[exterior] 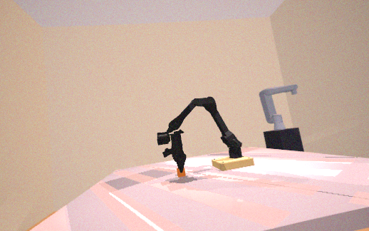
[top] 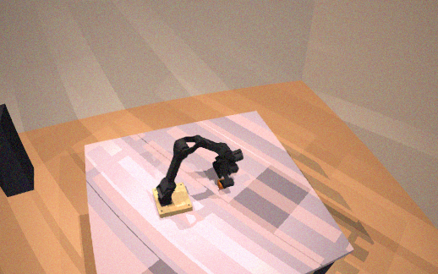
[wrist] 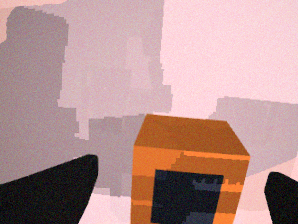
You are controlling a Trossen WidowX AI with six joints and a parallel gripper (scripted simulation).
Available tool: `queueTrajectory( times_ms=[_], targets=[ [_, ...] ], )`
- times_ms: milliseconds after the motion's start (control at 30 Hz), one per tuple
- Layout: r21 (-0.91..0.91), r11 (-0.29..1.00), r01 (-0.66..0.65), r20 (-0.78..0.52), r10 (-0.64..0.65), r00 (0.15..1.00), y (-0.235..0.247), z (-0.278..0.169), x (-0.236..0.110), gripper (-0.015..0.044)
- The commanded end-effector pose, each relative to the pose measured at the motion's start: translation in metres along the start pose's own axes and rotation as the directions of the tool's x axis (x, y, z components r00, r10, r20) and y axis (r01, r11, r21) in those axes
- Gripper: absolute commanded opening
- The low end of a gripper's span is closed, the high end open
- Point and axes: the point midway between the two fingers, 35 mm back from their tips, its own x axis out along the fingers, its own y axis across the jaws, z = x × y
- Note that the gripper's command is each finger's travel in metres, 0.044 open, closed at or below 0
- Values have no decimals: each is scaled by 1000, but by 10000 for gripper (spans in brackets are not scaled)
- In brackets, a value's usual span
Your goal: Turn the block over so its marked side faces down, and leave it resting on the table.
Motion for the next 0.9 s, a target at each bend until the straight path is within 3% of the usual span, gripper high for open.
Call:
queueTrajectory(
  times_ms=[0,133,700,767,867],
  targets=[
    [-3,1000,3,-2,-3,1000,-1,-1,1,282],
    [-3,1000,3,-2,-3,1000,-1,-1,1,177],
    [-3,1000,3,-2,-3,1000,-1,-1,1,64],
    [-3,1000,3,-2,-3,1000,-1,-1,-4,12],
    [-3,1000,3,-2,-3,1000,0,0,-24,0]
  ],
)
